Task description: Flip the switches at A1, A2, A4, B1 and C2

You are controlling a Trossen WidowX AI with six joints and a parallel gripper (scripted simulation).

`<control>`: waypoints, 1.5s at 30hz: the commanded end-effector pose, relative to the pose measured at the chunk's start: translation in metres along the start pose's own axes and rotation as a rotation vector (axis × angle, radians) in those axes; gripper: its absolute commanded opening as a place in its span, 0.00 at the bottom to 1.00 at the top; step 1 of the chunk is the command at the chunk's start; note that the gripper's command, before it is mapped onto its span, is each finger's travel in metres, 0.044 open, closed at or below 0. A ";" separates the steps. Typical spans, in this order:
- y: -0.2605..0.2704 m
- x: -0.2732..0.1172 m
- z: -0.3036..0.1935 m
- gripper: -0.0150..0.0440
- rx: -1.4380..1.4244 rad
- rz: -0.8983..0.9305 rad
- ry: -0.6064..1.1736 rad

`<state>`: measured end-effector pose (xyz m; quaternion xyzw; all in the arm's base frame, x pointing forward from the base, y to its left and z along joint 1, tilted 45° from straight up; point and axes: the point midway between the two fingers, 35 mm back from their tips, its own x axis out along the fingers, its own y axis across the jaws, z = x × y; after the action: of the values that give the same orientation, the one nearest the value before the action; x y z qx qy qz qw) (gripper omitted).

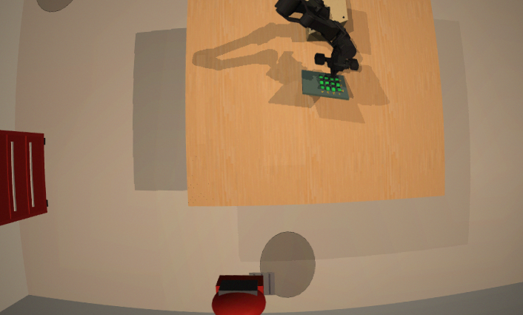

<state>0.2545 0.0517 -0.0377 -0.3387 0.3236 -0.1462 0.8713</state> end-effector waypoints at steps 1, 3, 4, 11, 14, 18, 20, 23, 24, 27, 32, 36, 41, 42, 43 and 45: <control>0.001 0.000 -0.001 0.25 -0.005 0.004 0.000; 0.001 0.001 -0.001 0.25 -0.005 0.004 0.000; 0.001 0.001 -0.001 0.25 -0.005 0.004 0.000; 0.001 0.002 -0.001 0.25 -0.005 0.004 0.000; 0.001 0.002 -0.001 0.25 -0.005 0.004 0.000; 0.001 0.003 -0.001 0.25 -0.005 0.004 0.000; 0.000 0.003 0.000 0.25 -0.005 0.004 0.000; 0.000 0.003 0.000 0.25 -0.005 0.004 0.000; 0.000 0.004 0.000 0.25 -0.005 0.004 0.000; 0.000 0.004 0.000 0.25 -0.005 0.004 0.000; 0.000 0.005 0.000 0.25 -0.005 0.004 0.000; 0.000 0.005 0.000 0.25 -0.005 0.004 0.000; 0.007 -0.023 -0.001 0.25 0.010 0.017 0.002; 0.007 -0.031 -0.002 0.25 0.009 0.018 0.000; 0.007 -0.039 -0.002 0.25 0.007 0.017 -0.004; 0.003 -0.055 -0.003 0.25 -0.001 0.011 -0.017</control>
<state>0.2328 0.0615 -0.0370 -0.3419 0.3361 -0.1387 0.8665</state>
